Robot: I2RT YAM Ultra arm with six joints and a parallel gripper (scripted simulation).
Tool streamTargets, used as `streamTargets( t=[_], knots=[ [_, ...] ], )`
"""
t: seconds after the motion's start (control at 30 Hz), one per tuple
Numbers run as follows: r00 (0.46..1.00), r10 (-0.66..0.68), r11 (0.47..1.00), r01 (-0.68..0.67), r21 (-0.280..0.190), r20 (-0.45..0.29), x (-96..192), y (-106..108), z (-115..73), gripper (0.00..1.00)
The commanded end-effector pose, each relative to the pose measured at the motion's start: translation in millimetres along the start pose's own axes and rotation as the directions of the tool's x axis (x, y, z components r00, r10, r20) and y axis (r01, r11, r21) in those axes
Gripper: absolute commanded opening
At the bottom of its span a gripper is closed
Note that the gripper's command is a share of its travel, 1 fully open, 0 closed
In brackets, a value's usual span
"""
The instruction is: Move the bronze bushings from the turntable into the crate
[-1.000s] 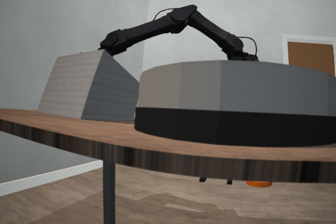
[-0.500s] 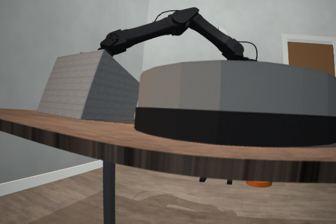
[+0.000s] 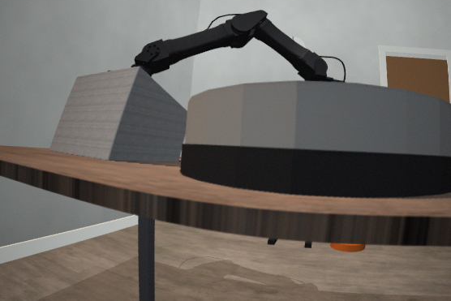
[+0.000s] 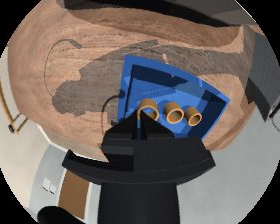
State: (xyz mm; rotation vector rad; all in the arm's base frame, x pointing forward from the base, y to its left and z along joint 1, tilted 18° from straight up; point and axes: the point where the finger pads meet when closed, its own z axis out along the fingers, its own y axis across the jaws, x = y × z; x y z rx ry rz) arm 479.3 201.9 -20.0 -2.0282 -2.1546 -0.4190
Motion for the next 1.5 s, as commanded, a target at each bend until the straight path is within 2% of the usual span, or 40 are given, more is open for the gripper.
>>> streamTargets(
  t=[0.0, 0.9, 1.1, 1.47],
  knots=[
    [1.0, 0.007, 1.0, -0.006, -0.013, 0.009, -2, 6, 0.2, 0.0],
    [1.0, 0.007, 1.0, -0.007, -0.013, 0.009, -2, 5, 0.9, 0.0],
    [1.0, 0.013, 1.0, -0.013, 0.015, 0.017, -6, -5, 9.1, 0.0],
    [1.0, 0.013, 1.0, -0.014, 0.016, 0.017, -6, -5, 9.2, 0.0]
  ],
)
